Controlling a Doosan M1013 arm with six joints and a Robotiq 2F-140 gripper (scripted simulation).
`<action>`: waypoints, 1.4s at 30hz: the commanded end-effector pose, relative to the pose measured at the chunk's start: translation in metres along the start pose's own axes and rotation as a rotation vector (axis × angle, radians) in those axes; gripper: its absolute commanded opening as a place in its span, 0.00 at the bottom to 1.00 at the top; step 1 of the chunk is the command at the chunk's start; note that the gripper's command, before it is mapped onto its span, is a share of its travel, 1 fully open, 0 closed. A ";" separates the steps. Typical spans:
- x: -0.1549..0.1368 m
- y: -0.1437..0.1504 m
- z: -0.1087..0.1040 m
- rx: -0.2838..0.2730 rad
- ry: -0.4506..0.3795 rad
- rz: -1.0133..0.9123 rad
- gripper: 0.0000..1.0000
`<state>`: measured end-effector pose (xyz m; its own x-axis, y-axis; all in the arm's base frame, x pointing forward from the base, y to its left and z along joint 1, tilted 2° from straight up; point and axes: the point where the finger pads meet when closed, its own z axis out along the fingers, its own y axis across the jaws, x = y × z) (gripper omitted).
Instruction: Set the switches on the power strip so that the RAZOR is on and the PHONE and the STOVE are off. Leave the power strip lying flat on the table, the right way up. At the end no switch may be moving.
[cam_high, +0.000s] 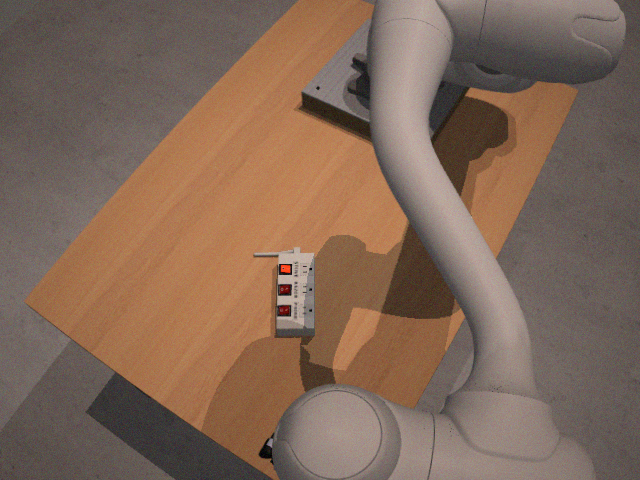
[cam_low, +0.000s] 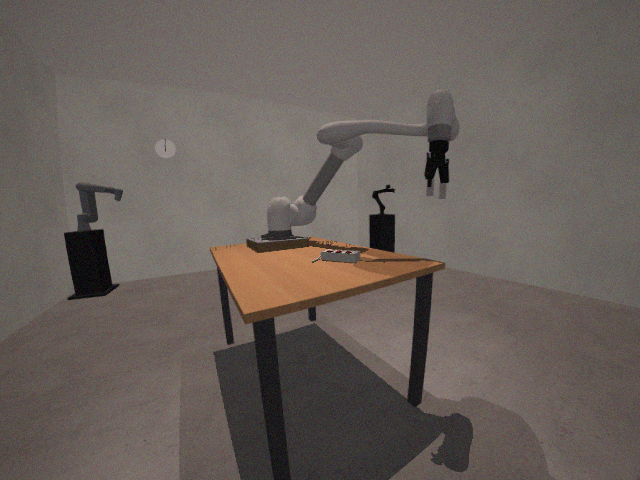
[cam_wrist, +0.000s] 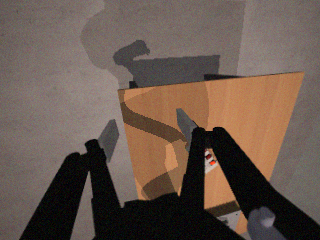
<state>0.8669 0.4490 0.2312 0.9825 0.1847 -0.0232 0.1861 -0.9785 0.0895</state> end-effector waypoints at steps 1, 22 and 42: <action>0.000 0.000 0.000 0.000 0.000 0.000 0.00; 0.000 0.001 0.000 0.000 0.000 -0.006 0.00; -0.048 0.112 0.054 -0.035 -0.010 -0.656 0.00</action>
<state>0.8462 0.3555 0.1942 0.7664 0.6353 -0.0950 0.6422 -0.7611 0.0914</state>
